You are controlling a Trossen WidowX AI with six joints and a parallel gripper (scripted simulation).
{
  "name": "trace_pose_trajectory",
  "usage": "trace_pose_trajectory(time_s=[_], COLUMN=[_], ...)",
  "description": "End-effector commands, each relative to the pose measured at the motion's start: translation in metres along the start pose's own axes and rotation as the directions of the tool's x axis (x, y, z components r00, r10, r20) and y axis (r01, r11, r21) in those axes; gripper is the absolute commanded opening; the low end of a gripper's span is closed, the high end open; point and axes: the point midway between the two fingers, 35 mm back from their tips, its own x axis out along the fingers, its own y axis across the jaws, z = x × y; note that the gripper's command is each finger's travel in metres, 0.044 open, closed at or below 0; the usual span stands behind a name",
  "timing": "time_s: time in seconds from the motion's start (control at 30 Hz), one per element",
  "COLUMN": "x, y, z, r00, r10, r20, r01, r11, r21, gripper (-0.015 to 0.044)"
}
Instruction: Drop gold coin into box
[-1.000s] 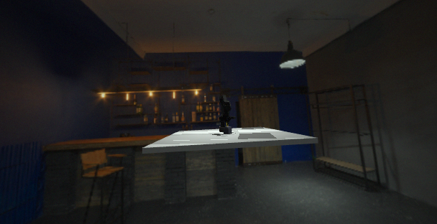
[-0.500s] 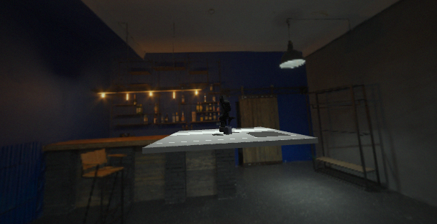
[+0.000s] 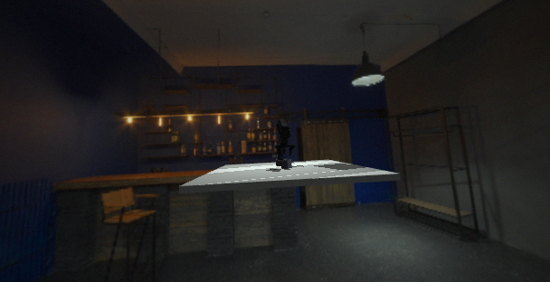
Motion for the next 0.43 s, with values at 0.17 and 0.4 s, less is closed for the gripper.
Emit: trace_pose_trajectory(time_s=[0.17,0.4], x=[-0.0426,-0.0426], y=[-0.0022,-0.0022], z=[-0.0029,-0.0029], r00=[1.0,1.0], r10=[0.003,0.003], r20=[0.003,0.003], r01=[-0.003,-0.003], r11=[1.0,1.0], r21=[-0.001,-0.001], gripper=[0.044,0.044])
